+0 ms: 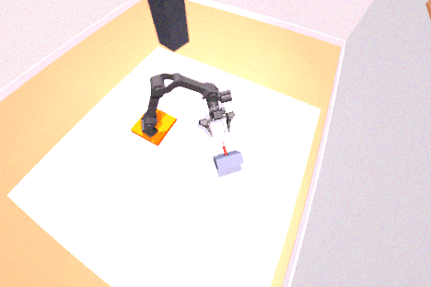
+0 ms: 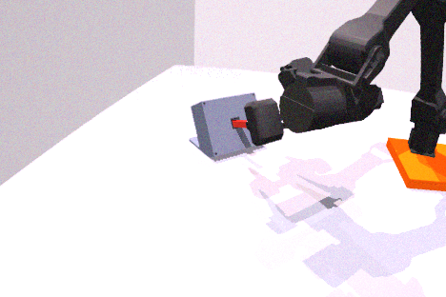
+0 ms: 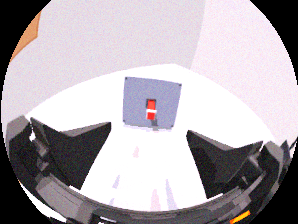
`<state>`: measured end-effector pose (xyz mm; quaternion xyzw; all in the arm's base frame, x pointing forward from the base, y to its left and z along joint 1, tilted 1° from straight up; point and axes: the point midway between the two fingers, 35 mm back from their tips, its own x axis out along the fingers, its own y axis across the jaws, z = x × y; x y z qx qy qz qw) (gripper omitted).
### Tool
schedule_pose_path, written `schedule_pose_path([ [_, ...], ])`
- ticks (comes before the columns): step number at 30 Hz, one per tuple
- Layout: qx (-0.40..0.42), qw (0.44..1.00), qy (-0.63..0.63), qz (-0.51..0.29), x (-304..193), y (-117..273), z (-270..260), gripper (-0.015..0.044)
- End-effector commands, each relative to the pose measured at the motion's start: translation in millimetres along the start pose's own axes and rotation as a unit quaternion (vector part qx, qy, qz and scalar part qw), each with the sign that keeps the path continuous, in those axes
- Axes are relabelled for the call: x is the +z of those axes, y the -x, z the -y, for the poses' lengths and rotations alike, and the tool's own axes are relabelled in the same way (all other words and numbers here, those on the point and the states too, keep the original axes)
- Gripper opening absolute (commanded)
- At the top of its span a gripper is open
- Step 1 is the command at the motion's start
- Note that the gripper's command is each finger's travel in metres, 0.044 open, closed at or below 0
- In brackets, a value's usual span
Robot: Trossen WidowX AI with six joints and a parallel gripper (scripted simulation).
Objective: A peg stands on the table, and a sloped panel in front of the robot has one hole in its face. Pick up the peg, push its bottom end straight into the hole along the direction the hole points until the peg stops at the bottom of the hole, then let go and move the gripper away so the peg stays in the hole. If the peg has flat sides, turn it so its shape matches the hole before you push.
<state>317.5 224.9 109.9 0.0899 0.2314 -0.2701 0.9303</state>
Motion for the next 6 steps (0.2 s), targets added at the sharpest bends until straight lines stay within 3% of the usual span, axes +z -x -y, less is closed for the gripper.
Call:
schedule_pose_path([
  [1, 0.001, 1.0, -0.002, 0.002, 3.2, 5.7, -1.0, 0.044],
  [6, 0.001, 1.0, -0.002, 0.002, 7.0, 12.7, -0.8, 0.044],
])
